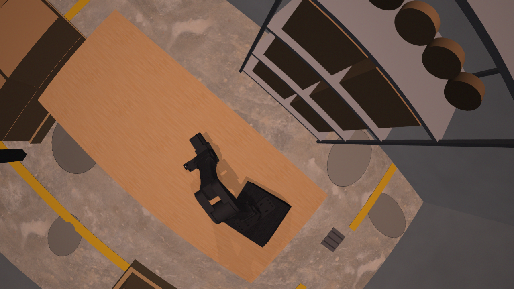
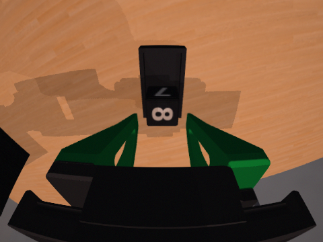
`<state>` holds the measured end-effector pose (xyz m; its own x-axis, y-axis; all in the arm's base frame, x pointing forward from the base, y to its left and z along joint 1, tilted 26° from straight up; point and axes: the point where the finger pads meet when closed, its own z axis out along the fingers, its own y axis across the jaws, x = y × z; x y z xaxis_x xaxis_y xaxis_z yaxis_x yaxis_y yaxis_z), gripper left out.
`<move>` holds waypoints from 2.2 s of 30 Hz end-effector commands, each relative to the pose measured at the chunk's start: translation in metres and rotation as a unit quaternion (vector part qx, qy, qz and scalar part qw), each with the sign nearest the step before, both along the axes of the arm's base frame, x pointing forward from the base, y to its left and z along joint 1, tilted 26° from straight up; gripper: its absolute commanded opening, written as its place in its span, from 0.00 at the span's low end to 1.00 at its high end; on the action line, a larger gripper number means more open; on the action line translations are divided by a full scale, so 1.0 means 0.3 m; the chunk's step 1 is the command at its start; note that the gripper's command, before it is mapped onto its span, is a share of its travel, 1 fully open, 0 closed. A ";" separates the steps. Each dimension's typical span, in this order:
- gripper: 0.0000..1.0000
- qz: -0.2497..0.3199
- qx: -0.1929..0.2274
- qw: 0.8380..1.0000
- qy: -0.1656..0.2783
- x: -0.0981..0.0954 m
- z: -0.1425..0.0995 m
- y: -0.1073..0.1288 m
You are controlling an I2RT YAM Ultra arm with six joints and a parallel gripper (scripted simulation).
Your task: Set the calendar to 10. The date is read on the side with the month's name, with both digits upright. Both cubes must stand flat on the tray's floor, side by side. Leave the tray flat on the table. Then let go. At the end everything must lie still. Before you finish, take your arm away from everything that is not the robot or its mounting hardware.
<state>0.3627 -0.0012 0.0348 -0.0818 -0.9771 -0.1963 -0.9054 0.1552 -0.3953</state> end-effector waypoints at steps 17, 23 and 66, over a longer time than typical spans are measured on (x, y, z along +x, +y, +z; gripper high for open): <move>0.45 -0.001 0.000 1.000 -0.005 0.004 0.009 -0.001; 0.45 -0.001 0.000 1.000 -0.005 0.004 0.009 -0.001; 0.45 -0.001 0.000 1.000 -0.005 0.043 -0.073 0.012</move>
<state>0.3718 0.0030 0.0091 -0.0839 -0.9770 -0.1962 -0.9093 0.1556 -0.3860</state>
